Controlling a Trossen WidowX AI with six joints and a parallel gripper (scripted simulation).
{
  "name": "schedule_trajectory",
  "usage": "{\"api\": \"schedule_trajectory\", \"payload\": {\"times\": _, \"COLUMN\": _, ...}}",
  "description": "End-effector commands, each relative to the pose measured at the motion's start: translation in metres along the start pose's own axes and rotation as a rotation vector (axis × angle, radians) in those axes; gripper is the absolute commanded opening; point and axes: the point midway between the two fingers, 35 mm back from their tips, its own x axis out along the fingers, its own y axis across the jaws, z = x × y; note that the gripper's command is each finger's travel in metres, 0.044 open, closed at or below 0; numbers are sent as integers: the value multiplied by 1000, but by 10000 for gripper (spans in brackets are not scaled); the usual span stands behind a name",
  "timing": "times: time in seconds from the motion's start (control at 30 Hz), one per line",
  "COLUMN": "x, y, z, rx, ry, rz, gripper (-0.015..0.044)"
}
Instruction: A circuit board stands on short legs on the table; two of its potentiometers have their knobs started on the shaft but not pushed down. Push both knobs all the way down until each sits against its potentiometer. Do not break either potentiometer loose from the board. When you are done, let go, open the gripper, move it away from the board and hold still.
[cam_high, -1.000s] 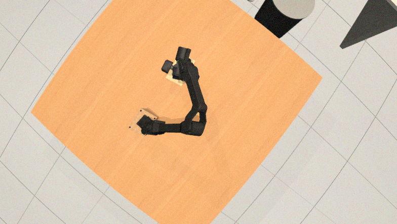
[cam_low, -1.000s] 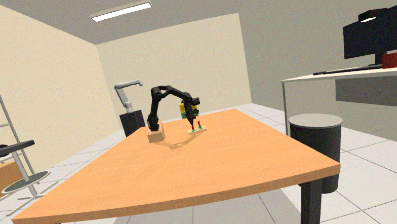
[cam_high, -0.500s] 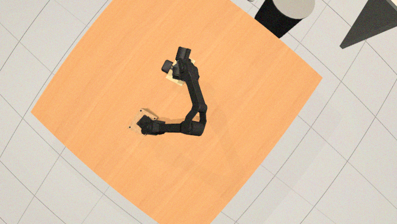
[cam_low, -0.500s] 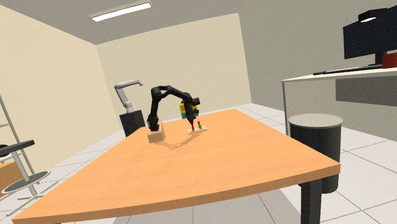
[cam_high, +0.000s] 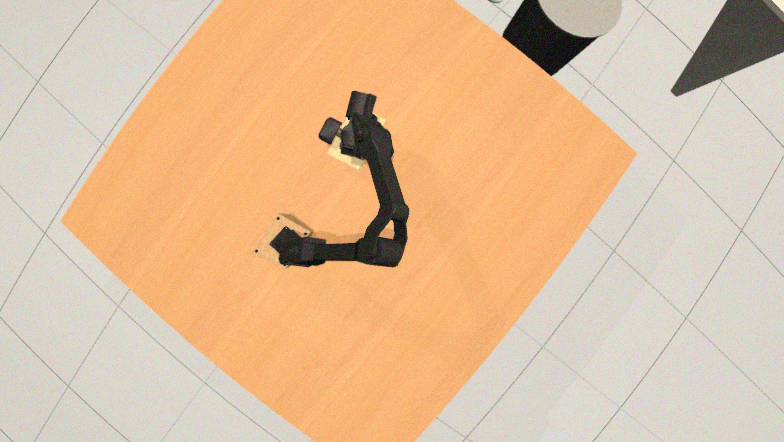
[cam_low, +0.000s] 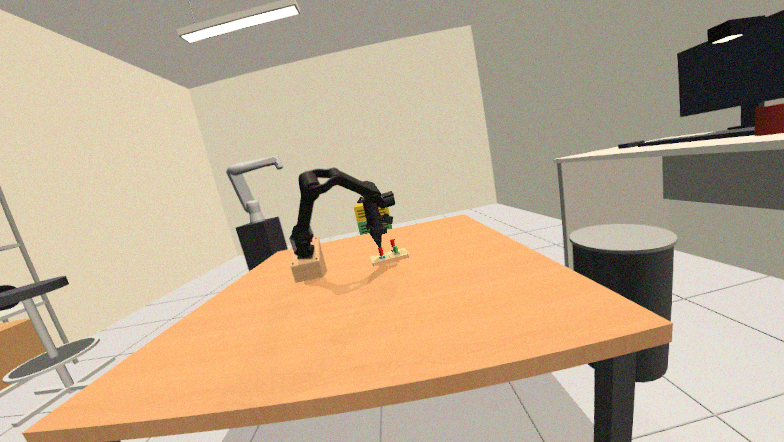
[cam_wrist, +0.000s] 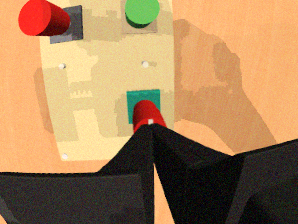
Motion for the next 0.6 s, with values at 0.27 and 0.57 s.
{"api": "schedule_trajectory", "payload": {"times": 0.27, "x": -14, "y": -1, "z": 0, "rx": 11, "ry": 12, "rz": 0, "gripper": 0}}
{"api": "schedule_trajectory", "payload": {"times": 0.57, "x": -11, "y": -2, "z": -3, "rx": 3, "ry": 22, "rz": -8, "gripper": 157}}
